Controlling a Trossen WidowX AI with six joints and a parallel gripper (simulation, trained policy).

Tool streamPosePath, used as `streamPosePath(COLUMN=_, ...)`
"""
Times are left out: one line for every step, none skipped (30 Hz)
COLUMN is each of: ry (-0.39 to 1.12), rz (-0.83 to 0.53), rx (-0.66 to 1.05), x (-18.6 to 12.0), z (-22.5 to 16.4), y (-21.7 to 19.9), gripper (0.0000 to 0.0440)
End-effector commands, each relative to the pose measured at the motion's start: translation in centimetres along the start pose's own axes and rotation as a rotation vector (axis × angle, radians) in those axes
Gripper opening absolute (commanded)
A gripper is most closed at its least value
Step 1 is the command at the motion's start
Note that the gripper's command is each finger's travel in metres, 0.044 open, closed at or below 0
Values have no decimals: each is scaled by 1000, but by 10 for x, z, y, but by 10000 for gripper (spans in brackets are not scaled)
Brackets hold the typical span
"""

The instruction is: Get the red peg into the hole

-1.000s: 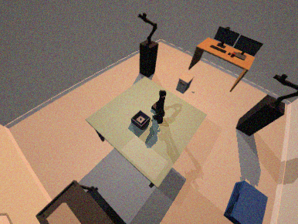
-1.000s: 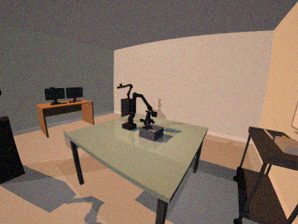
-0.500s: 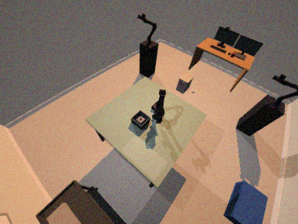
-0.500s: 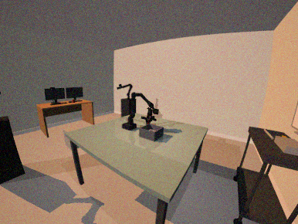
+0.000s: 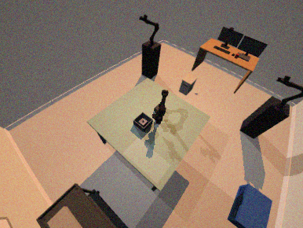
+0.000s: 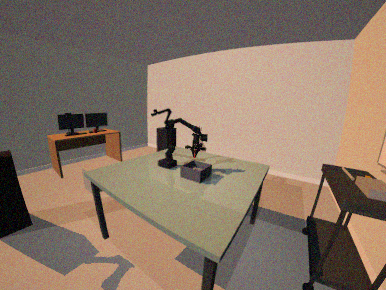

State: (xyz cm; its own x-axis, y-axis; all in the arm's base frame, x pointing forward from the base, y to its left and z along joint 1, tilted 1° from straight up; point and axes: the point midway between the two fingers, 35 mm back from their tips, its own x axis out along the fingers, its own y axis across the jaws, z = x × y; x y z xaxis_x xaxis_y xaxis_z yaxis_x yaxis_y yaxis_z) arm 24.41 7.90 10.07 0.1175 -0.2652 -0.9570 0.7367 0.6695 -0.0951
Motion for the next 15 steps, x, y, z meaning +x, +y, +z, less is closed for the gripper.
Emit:
streamPosePath(ry=-28, rz=7, rx=50, x=-6, z=21, y=-2, gripper=0)
streamPosePath(ry=-33, rz=7, rx=62, x=-6, z=26, y=-3, gripper=0)
streamPosePath(ry=-38, rz=7, rx=75, x=-6, z=31, y=-3, gripper=0)
streamPosePath(ry=-43, rz=6, rx=86, x=-6, z=36, y=-4, gripper=0)
streamPosePath(ry=-47, rz=6, rx=97, x=-6, z=41, y=-4, gripper=0)
streamPosePath(ry=-51, rz=5, rx=108, x=-5, z=46, y=-5, gripper=0)
streamPosePath(ry=-54, rz=4, rx=118, x=-4, z=51, y=-5, gripper=0)
streamPosePath(ry=-57, rz=3, rx=128, x=-3, z=55, y=-6, gripper=0)
streamPosePath(ry=-60, rz=1, rx=137, x=-2, z=60, y=-7, gripper=0)
streamPosePath(ry=-63, rz=-1, rx=145, x=0, z=65, y=-8, gripper=0)
streamPosePath(ry=-65, rz=-2, rx=152, x=2, z=69, y=-8, gripper=0)
streamPosePath(ry=-67, rz=-4, rx=159, x=4, z=74, y=-9, gripper=0)
streamPosePath(ry=-69, rz=-4, rx=164, x=6, z=79, y=-9, gripper=0)
streamPosePath(ry=-71, rz=-5, rx=169, x=9, z=83, y=-10, gripper=0)
streamPosePath(ry=-73, rz=-5, rx=172, x=11, z=88, y=-10, gripper=0)
